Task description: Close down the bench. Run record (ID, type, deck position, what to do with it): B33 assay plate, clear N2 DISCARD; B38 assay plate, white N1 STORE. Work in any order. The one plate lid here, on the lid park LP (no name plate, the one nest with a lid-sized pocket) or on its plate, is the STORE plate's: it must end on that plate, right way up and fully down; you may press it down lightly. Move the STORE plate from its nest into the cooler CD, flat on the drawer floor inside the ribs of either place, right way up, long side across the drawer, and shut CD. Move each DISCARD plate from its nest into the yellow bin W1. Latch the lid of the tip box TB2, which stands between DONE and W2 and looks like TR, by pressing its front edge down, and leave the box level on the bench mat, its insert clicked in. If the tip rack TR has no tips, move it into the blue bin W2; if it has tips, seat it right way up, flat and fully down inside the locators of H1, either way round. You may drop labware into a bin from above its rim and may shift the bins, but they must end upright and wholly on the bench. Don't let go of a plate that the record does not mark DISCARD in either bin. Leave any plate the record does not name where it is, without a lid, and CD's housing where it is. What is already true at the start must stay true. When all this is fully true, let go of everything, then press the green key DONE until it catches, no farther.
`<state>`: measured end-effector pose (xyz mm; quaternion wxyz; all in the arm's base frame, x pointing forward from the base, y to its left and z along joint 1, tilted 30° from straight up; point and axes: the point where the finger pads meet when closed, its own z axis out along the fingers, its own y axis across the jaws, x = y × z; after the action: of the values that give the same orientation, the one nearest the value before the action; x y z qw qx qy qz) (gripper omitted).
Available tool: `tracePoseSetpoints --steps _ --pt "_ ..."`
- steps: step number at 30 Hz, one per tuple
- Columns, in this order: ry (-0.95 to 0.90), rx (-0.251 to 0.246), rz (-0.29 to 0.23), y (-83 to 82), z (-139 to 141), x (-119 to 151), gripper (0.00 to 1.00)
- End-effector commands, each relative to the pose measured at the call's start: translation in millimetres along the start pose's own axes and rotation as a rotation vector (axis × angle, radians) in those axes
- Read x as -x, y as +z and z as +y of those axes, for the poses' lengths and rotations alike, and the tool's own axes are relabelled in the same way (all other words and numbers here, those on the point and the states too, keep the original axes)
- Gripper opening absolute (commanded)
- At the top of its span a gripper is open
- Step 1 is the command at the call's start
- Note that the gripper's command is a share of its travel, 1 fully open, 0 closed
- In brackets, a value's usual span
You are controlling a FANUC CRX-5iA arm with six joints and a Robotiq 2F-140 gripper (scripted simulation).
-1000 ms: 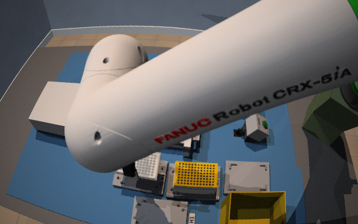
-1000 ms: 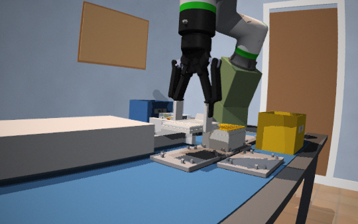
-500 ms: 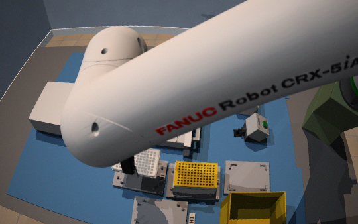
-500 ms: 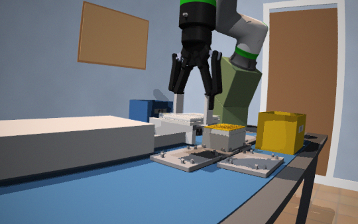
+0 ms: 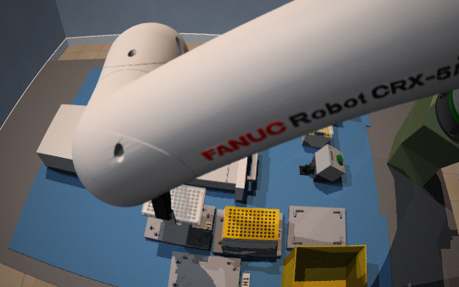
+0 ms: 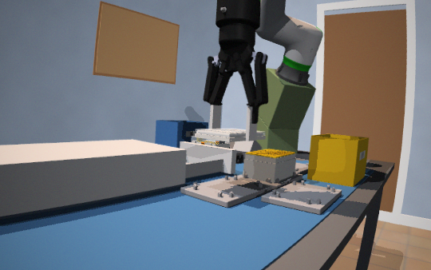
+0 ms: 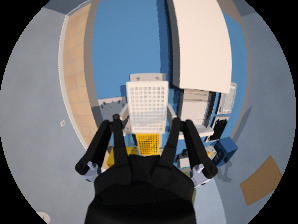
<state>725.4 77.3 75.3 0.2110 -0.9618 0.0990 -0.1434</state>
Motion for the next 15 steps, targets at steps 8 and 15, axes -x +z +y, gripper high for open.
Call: tracePoseSetpoints --steps 8,15 --pt "0.000 0.000 0.000 -14.0 0.0 -0.2 0.00" --pt "0.000 0.000 0.000 -20.6 0.0 -0.2 0.00"
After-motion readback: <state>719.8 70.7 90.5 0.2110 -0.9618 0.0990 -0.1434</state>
